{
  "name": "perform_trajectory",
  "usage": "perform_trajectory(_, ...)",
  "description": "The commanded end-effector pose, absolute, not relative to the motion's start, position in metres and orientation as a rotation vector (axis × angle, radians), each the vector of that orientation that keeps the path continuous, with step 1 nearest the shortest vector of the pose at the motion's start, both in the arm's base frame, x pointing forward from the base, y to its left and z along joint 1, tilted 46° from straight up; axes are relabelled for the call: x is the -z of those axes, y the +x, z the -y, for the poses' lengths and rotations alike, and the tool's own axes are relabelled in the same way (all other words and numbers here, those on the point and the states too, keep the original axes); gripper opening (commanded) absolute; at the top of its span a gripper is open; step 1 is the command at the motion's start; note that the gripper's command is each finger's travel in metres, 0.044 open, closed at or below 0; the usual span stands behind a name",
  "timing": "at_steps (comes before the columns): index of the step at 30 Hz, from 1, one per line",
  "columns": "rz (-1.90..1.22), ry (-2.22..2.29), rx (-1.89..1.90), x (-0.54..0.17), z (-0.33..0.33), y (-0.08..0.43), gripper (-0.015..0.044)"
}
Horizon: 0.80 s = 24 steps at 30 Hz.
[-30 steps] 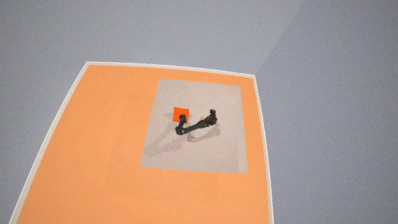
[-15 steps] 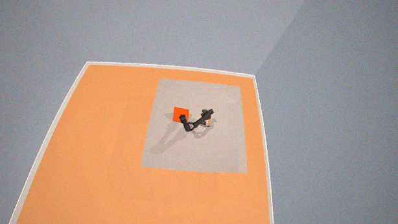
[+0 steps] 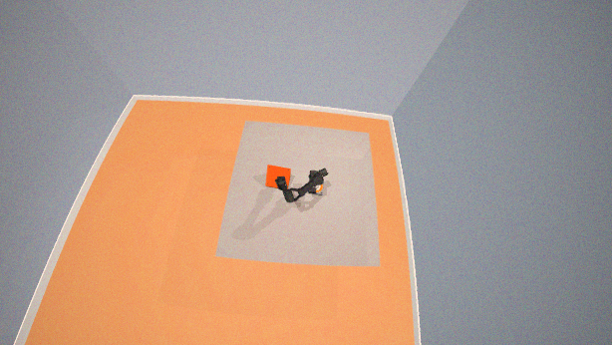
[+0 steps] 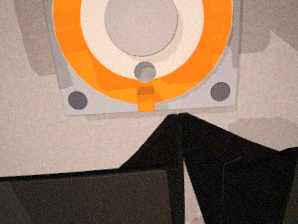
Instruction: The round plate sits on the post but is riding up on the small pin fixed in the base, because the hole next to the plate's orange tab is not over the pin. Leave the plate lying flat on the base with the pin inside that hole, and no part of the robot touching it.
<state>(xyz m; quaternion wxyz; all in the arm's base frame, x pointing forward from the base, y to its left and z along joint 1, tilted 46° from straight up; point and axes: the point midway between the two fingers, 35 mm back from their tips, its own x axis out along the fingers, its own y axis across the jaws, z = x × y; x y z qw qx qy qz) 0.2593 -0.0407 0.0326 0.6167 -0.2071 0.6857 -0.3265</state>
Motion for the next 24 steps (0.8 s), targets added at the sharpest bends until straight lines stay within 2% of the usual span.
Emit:
perform_trajectory(1,-1.600,-0.495,0.758,-0.017,0.058,0.252,0.0000)
perform_trajectory(6,-1.600,-0.497,0.760,-0.004,0.072,0.247,0.0000)
perform_trajectory(24,-1.600,-0.496,0.760,0.006,0.060,0.243,0.0000)
